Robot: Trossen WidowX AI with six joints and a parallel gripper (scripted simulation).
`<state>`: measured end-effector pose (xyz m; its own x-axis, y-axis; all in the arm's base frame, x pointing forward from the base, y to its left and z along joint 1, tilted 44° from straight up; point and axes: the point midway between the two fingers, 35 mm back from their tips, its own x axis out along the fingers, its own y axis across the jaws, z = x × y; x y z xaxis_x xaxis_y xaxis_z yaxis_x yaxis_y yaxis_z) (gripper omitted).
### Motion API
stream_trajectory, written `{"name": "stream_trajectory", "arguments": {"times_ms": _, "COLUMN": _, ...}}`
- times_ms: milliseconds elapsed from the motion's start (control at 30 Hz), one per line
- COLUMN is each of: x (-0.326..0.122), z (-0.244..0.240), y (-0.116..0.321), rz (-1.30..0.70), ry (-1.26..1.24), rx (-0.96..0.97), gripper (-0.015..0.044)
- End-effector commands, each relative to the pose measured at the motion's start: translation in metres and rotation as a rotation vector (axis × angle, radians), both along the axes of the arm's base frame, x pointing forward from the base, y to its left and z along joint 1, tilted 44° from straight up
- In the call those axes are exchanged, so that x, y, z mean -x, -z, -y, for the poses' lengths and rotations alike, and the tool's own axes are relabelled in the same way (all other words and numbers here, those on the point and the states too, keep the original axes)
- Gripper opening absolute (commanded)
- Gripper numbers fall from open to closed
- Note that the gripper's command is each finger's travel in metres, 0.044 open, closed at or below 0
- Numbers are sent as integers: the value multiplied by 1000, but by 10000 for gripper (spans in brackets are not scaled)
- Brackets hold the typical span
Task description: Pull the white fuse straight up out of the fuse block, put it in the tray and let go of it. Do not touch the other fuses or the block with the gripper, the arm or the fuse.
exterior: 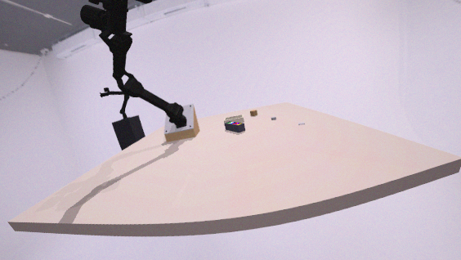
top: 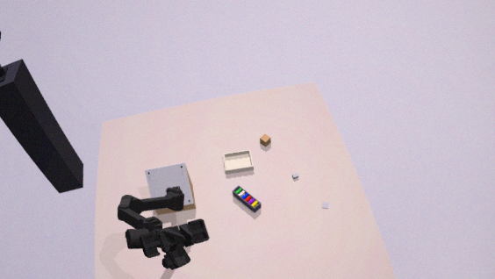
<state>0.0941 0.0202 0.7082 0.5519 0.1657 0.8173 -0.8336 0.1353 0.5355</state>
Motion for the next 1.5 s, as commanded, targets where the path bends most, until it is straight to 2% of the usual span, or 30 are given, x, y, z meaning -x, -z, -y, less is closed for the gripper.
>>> {"name": "stream_trajectory", "arguments": {"times_ms": 0, "x": -47, "z": 17, "y": 17, "rz": -100, "ry": 19, "rx": -33, "gripper": 74}}
{"name": "stream_trajectory", "arguments": {"times_ms": 333, "x": -134, "z": 43, "y": 63, "rz": -317, "ry": 128, "rx": -47, "gripper": 74}}
{"name": "stream_trajectory", "arguments": {"times_ms": 633, "x": -236, "z": 55, "y": 159, "rz": -671, "ry": 258, "rx": 38, "gripper": 74}}
{"name": "stream_trajectory", "arguments": {"times_ms": 833, "x": -291, "z": 60, "y": 247, "rz": -948, "ry": 387, "rx": 177, "gripper": 74}}
{"name": "stream_trajectory", "arguments": {"times_ms": 1033, "x": -322, "z": 58, "y": 342, "rz": -1228, "ry": 488, "rx": 404, "gripper": 74}}
{"name": "stream_trajectory", "arguments": {"times_ms": 1200, "x": -330, "z": 53, "y": 423, "rz": -1454, "ry": 539, "rx": 666, "gripper": 74}}
{"name": "stream_trajectory", "arguments": {"times_ms": 1300, "x": -325, "z": 49, "y": 471, "rz": -1585, "ry": 551, "rx": 860, "gripper": 74}}
{"name": "stream_trajectory", "arguments": {"times_ms": 1467, "x": -301, "z": 44, "y": 553, "rz": -1795, "ry": 523, "rx": 1291, "gripper": 74}}
